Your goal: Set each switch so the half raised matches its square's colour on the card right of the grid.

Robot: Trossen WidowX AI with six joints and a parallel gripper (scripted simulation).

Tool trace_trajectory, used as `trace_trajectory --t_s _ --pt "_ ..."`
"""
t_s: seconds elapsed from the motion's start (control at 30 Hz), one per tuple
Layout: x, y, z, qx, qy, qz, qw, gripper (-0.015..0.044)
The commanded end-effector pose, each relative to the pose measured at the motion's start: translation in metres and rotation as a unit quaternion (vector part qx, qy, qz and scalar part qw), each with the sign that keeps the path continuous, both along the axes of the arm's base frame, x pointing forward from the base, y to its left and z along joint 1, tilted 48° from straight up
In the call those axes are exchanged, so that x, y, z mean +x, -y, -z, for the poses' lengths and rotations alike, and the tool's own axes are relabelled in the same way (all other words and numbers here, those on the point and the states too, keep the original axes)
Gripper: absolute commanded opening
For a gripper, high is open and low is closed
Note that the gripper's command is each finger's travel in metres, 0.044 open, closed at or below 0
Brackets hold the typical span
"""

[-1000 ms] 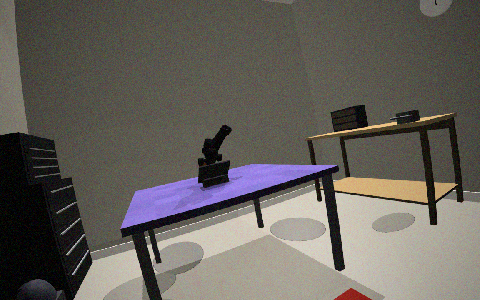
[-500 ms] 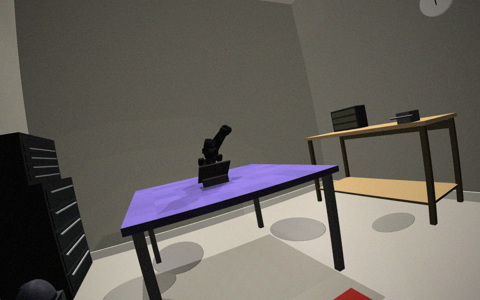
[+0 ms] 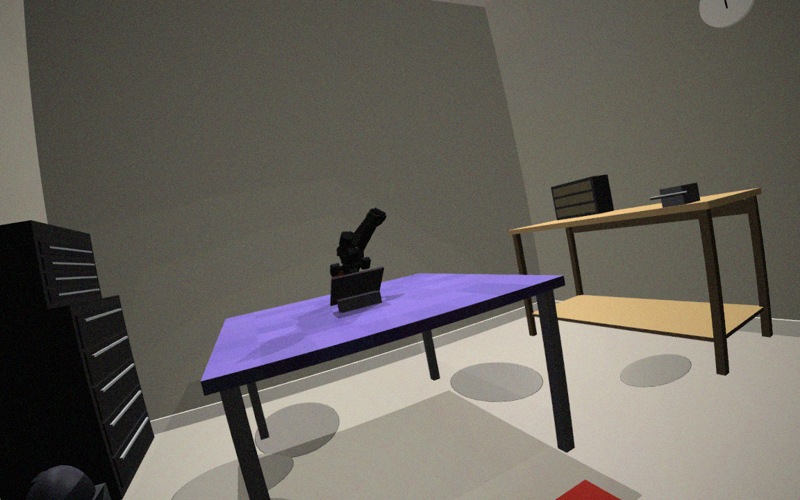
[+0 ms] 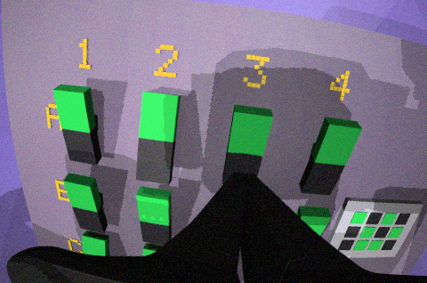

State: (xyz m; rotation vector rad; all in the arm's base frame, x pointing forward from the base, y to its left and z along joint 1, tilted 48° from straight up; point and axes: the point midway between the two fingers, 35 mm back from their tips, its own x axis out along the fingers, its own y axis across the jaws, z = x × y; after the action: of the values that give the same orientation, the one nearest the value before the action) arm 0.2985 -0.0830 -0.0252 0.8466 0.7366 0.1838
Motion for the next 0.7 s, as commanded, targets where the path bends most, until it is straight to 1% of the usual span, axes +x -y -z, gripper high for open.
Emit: trace_trajectory --t_s 0.0,0.17,0.4,0.57,0.67 --pt "-0.012 0.013 -0.009 -0.005 -0.002 -0.001 1.0 0.0" --pt "-0.042 0.03 -0.033 -0.001 -0.005 -0.005 1.0 0.0" --pt "-0.043 0.032 -0.034 -0.001 -0.005 -0.005 1.0 0.0" --pt "-0.036 0.063 -0.018 -0.002 -0.004 -0.005 1.0 0.0" --pt "-0.035 0.064 -0.017 -0.002 -0.004 -0.005 1.0 0.0"
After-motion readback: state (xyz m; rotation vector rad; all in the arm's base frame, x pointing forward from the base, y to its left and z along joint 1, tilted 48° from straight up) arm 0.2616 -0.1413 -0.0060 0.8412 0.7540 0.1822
